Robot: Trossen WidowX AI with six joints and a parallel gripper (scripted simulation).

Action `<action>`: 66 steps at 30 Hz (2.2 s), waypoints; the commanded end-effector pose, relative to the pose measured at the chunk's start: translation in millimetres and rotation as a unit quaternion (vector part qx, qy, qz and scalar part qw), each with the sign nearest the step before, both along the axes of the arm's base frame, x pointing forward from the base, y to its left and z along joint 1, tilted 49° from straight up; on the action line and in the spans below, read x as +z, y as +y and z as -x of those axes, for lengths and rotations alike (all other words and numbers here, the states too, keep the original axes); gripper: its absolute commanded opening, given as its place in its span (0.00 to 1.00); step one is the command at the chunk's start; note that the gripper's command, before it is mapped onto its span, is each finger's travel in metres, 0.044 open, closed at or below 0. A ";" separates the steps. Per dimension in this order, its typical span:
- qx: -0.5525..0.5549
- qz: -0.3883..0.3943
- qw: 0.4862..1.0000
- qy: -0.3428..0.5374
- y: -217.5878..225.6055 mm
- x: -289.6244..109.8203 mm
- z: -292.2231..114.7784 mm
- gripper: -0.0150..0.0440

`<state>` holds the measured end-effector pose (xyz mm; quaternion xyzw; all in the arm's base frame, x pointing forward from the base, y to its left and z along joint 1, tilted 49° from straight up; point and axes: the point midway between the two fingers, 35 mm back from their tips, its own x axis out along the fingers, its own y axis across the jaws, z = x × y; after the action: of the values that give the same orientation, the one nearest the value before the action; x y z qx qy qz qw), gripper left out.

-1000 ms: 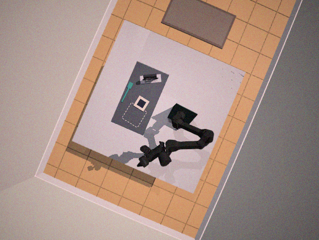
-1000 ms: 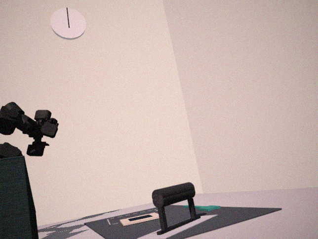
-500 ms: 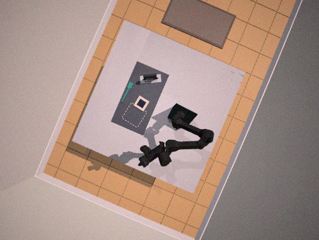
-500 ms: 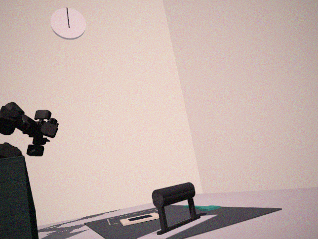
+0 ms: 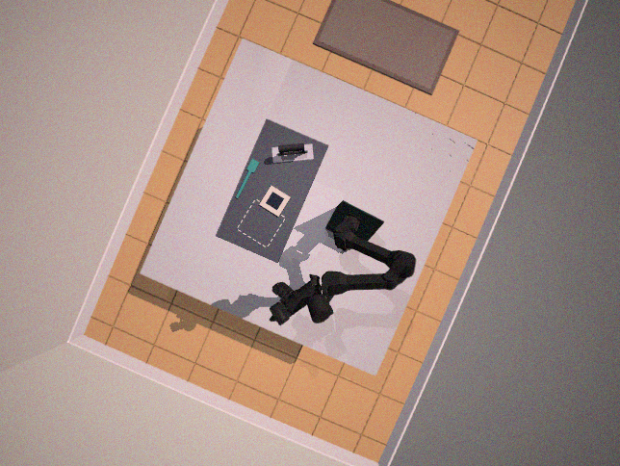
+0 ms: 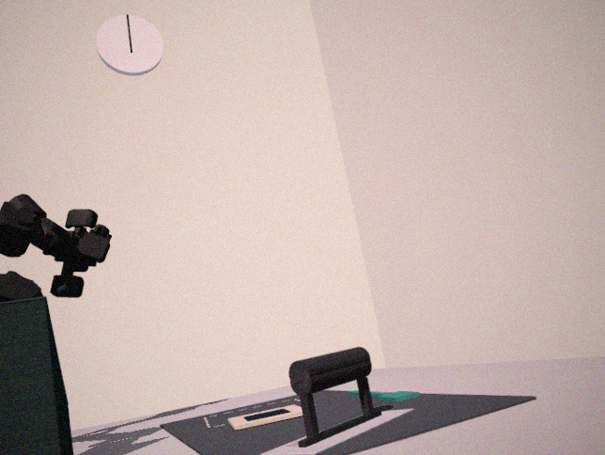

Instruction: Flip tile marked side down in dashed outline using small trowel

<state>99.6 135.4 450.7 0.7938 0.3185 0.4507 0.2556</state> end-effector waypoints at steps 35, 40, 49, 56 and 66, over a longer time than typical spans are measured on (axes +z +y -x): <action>0.000 0.000 1.000 0.000 0.0 0.0 0.0 0.25; 0.000 0.000 1.000 0.000 0.0 0.0 0.0 0.25; 0.000 0.000 1.000 0.000 0.0 0.0 0.0 0.34; -0.015 0.015 1.000 0.011 3.3 -8.1 -10.4 0.65; -0.063 0.083 0.992 0.076 18.2 -29.1 -64.7 0.71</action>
<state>135.7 145.5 431.0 0.8108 0.3155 0.3902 0.3012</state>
